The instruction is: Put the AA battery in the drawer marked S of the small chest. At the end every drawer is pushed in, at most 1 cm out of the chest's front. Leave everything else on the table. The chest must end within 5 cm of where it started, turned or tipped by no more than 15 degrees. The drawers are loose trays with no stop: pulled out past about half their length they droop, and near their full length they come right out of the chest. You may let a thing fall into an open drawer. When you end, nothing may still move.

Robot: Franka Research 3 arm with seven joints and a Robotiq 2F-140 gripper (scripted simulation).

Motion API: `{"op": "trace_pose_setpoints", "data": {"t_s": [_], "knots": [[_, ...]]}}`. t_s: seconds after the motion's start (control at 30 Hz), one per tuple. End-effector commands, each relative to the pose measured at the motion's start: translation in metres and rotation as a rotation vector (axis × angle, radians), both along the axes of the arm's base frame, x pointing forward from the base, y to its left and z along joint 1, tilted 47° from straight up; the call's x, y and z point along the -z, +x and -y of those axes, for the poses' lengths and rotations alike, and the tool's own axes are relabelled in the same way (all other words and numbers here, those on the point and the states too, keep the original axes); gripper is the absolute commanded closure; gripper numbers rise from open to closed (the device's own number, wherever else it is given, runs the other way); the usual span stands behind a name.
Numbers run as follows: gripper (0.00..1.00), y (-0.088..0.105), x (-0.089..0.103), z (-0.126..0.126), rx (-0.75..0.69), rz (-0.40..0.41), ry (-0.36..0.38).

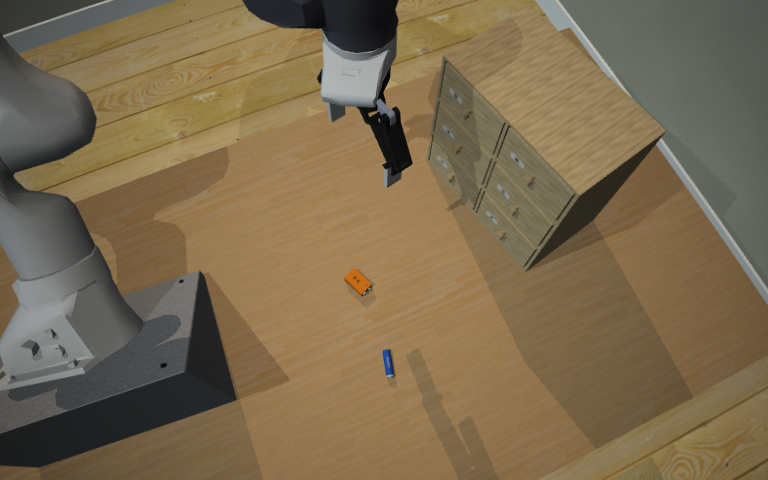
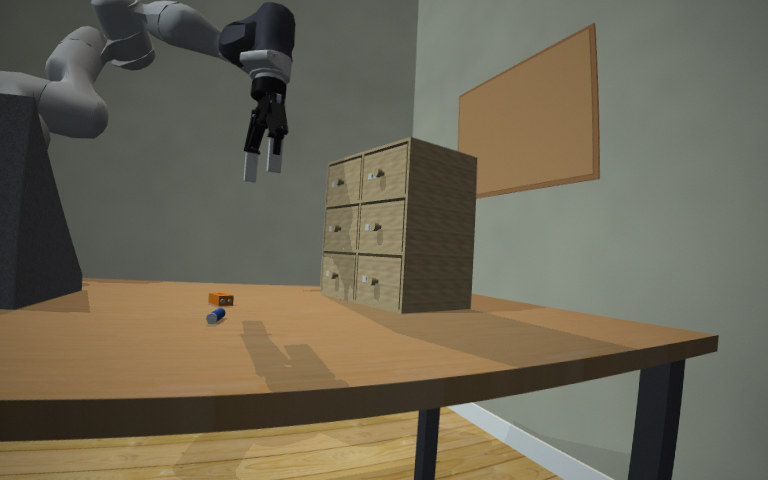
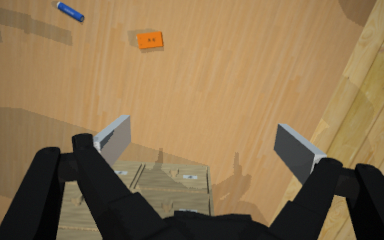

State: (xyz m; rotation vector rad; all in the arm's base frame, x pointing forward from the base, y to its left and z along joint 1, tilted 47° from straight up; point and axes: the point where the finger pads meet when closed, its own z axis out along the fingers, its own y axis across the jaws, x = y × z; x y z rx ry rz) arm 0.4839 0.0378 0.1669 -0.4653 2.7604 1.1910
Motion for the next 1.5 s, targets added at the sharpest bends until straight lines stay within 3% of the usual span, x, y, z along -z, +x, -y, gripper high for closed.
{"op": "trace_pose_setpoints", "data": {"t_s": [0.0,0.37,0.8,0.87,1.27,1.47], "knots": [[0.00,0.001,0.000,-0.002,0.013,0.008,0.009],[0.00,0.010,0.005,-0.012,0.098,0.087,0.047],[0.00,0.038,0.019,-0.041,0.349,0.321,0.161],[0.00,0.038,0.019,-0.041,0.349,0.321,0.161],[0.00,0.063,0.031,-0.066,0.575,0.531,0.263],[0.00,0.070,0.035,-0.074,0.645,0.591,0.295]]}}
